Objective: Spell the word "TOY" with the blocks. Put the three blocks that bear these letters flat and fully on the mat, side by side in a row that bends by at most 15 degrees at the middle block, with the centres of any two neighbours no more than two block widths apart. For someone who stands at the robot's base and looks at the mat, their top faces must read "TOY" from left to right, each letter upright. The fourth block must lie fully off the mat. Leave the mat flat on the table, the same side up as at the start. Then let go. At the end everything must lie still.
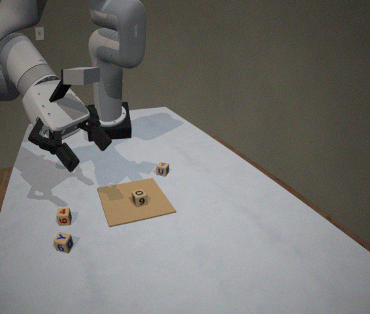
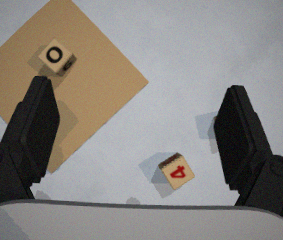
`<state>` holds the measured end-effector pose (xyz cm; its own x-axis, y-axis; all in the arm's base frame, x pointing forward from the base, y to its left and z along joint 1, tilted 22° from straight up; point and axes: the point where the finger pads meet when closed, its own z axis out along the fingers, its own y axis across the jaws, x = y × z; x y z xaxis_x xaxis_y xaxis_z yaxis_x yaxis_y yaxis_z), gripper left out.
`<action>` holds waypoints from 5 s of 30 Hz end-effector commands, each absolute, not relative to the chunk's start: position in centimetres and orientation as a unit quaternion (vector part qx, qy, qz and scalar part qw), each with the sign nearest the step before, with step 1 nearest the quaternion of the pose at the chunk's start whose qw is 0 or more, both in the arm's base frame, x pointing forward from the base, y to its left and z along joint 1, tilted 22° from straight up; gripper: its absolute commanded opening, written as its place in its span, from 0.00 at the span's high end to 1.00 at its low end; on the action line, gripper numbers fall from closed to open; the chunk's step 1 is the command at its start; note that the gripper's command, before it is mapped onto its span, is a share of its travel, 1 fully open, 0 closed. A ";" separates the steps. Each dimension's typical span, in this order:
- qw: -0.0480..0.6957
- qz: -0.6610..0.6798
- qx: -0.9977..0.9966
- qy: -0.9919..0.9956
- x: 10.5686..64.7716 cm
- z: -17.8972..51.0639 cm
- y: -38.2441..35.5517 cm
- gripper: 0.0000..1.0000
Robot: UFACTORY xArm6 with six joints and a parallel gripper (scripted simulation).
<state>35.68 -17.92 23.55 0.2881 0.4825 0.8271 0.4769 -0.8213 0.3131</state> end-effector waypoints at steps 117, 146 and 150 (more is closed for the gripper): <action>-0.007 0.511 0.804 0.303 40.2 26.2 -26.7 0.00; -0.101 0.357 0.805 0.463 38.9 22.0 -11.1 0.00; -0.110 0.319 0.799 0.498 37.8 21.1 -8.4 0.00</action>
